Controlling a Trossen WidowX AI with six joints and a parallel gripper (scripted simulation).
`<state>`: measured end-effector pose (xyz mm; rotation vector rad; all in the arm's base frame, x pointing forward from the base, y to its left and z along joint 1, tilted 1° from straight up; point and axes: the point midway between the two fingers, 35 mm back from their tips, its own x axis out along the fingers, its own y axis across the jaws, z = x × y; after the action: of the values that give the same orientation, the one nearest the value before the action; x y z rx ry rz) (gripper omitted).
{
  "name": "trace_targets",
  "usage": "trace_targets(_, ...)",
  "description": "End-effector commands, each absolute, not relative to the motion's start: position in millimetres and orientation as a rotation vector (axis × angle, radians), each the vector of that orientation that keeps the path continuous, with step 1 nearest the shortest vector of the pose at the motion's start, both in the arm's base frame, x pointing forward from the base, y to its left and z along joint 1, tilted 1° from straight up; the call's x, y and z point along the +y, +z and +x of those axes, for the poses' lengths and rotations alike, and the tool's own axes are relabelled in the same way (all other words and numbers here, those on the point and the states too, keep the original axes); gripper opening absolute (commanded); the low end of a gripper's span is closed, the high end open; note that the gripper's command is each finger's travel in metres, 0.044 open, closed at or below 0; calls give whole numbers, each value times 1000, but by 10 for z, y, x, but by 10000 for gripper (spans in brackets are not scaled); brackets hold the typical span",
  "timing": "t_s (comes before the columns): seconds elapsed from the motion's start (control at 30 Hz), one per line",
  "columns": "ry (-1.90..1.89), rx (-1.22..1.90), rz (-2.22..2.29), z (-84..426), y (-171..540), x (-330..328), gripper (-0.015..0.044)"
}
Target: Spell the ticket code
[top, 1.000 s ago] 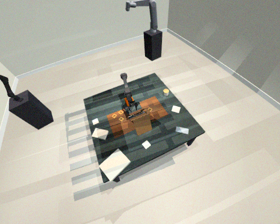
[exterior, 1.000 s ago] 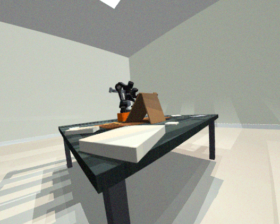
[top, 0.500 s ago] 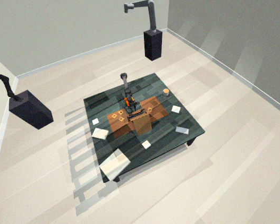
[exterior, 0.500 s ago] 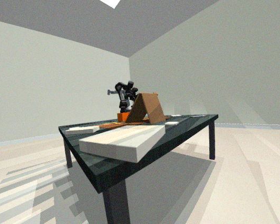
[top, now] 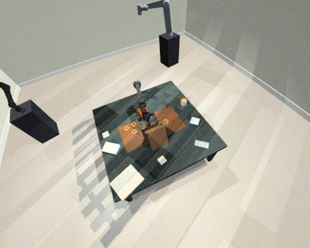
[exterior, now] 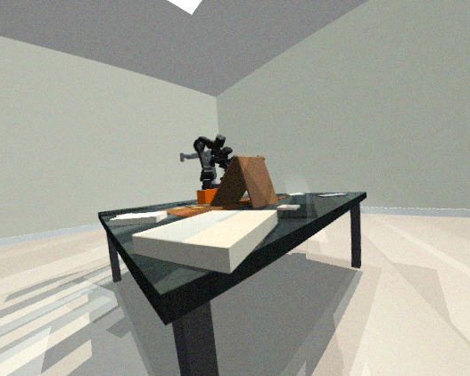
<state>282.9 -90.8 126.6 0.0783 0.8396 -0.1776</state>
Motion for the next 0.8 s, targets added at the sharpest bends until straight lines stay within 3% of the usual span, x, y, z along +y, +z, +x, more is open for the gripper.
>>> trace_targets(0.0,-184,959,84,2914,1304,-1004,0)
trace_targets(0.37,-160,1423,123,3042,1340,-1264,0)
trace_targets(0.77,-156,1451,125,3055,1322,-1269,0)
